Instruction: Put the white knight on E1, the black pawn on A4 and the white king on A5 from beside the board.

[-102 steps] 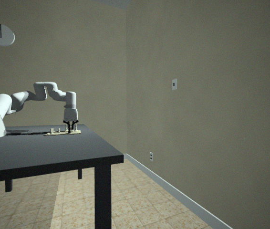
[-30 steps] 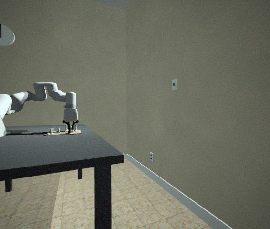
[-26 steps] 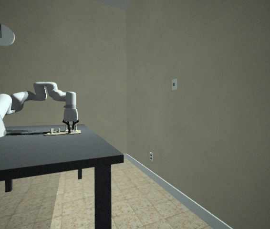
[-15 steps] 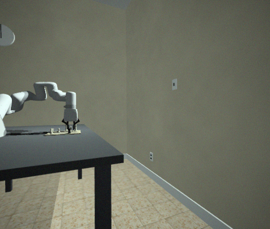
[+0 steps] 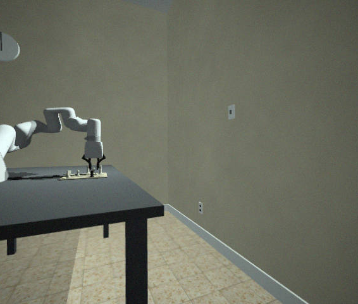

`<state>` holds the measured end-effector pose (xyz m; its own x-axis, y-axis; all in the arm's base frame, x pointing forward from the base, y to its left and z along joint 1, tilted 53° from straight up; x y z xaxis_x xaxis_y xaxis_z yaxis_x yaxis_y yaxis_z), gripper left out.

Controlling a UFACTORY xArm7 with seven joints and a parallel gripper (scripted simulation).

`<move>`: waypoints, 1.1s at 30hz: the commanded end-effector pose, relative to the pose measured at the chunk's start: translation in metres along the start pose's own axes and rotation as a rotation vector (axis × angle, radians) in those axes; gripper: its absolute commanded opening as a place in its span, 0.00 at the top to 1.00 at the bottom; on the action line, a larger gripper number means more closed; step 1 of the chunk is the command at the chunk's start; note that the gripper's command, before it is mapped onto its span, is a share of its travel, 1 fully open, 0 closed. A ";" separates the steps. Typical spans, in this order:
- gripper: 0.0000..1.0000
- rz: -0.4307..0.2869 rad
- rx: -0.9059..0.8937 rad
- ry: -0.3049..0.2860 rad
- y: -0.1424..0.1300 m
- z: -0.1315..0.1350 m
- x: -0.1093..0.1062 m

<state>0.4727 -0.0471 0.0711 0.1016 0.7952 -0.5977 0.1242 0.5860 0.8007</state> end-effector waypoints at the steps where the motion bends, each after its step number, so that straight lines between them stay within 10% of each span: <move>1: 0.66 -0.002 0.000 -0.005 -0.001 0.001 -0.019; 22: 0.66 -0.002 0.000 -0.005 0.000 0.001 -0.074; 23: 0.00 -0.002 0.000 -0.005 0.000 0.001 -0.074; 33: 0.00 -0.002 0.000 -0.005 0.000 0.001 -0.074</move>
<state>0.4654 -0.1041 0.1140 0.1021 0.7952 -0.5977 0.1241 0.5859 0.8008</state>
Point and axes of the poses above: the point where the finger pads meet when closed, its own x axis out along the fingers, its own z axis across the jaws, y = z × x, the point moved 6 cm from there along -x, back along the fingers, and after that the axes turned 1 degree about x, right-handed, at the moved point
